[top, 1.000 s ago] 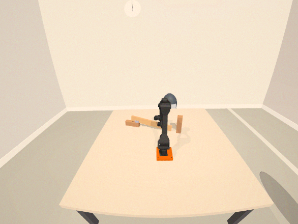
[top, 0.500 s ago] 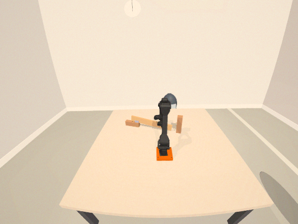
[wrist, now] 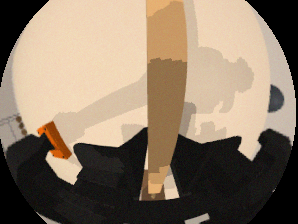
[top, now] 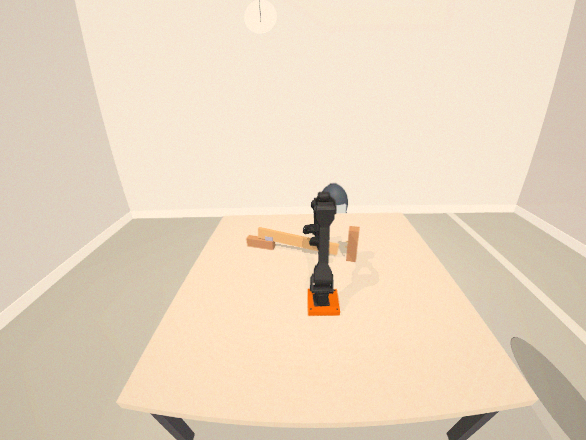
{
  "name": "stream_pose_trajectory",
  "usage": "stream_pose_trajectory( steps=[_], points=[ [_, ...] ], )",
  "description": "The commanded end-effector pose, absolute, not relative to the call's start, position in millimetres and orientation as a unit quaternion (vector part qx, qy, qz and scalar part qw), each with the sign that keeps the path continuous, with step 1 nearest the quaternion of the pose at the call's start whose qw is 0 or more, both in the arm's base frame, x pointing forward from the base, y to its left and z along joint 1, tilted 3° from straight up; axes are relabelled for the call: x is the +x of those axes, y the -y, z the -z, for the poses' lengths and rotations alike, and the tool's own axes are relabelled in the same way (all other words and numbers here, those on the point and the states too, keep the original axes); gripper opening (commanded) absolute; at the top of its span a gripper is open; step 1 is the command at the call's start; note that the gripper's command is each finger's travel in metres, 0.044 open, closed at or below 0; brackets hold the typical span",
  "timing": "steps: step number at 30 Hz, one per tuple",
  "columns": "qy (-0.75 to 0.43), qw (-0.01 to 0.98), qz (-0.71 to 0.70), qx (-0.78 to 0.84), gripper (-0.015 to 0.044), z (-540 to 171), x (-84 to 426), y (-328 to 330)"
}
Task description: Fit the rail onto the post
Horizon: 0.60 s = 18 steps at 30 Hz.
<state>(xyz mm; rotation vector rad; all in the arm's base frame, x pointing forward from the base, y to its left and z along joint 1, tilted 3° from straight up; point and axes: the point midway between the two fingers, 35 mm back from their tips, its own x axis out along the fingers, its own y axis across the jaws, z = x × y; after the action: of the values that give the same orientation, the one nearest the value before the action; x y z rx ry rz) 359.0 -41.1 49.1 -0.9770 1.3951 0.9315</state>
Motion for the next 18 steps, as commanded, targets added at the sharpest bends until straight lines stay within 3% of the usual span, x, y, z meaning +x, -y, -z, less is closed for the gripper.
stream_pose_trajectory(
  steps=[1,18],
  points=[
    [-0.587,0.570,-0.395,-0.418,0.0000,-55.4,362.6,40.6],
    [-0.587,0.570,-0.395,-0.418,0.0000,-64.0,363.2,40.4]
  ],
)
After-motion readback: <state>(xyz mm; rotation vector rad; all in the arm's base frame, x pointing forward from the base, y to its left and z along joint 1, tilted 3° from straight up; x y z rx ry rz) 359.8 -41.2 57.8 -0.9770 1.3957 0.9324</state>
